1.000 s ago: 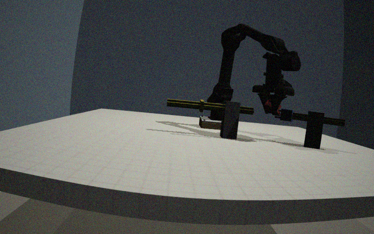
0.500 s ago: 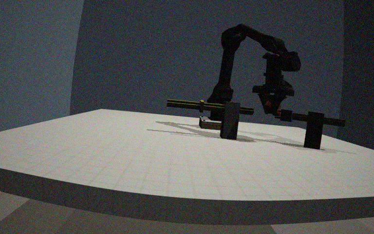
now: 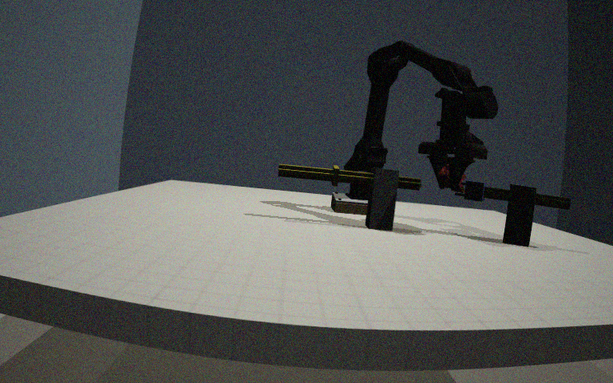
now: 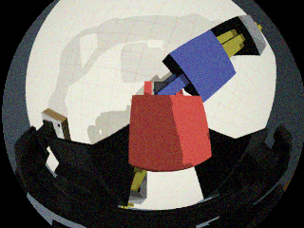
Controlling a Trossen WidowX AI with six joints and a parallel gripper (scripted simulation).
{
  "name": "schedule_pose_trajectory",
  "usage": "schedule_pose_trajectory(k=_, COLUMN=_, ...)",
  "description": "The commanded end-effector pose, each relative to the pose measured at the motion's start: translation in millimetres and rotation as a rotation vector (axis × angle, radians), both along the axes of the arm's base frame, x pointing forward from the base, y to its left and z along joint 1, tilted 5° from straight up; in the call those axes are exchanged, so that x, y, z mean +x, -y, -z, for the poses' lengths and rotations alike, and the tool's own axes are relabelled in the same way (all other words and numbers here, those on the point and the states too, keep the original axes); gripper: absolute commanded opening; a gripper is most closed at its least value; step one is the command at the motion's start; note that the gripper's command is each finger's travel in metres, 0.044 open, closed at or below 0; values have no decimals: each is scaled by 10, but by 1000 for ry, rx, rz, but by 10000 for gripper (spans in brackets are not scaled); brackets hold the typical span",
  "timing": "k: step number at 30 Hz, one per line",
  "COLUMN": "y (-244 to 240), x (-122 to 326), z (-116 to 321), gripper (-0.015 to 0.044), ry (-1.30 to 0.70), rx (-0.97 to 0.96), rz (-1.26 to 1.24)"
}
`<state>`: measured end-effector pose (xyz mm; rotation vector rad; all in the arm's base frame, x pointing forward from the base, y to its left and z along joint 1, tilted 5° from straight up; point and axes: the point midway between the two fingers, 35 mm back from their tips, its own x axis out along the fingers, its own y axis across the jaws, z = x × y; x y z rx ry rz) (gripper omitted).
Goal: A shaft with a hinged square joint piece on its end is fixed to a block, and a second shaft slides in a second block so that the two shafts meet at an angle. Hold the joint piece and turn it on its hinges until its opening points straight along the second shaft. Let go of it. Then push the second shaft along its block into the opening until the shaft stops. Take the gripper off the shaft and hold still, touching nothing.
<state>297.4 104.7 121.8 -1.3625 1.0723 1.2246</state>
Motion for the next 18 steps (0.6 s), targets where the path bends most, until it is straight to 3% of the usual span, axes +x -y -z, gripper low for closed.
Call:
schedule_pose_trajectory(k=1, y=0, x=0, z=0, gripper=0, ry=0, rx=0, rz=0)
schedule_pose_trajectory(k=18, y=67, x=-10, z=77, gripper=0, ry=-20, rx=211, rz=55)
